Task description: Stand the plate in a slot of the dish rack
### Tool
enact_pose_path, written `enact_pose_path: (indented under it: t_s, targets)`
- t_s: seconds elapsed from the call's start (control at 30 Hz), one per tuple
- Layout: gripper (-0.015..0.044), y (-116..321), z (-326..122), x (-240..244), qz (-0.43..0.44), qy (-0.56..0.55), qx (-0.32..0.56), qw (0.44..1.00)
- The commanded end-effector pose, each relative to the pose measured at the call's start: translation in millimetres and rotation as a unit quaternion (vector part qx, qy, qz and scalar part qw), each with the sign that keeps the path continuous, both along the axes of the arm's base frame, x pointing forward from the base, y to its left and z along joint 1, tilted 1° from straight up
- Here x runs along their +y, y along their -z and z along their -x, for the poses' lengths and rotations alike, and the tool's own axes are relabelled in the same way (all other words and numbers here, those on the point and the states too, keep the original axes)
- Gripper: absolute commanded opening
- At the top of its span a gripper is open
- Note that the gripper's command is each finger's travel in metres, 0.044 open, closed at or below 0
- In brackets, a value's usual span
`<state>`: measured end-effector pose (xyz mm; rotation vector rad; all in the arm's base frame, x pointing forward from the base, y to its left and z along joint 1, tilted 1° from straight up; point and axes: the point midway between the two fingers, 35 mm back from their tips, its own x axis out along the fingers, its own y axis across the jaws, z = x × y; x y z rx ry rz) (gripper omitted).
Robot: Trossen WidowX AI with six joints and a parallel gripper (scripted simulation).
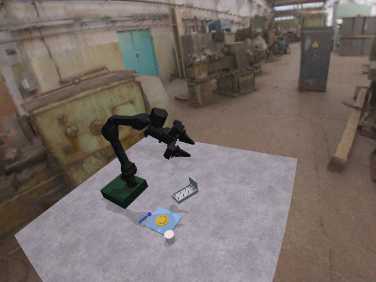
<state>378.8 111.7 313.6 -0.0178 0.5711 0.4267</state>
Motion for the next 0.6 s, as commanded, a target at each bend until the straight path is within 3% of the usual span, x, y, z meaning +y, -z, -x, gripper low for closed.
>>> enact_pose_path:
  t_s: [0.0, 0.57]
  targets:
    - [0.04, 41.6, -10.2, -25.3, 0.037, 0.026, 0.054, 0.998]
    - [0.04, 197.7, 10.4, -136.9, 0.143, 0.095, 0.302, 0.938]
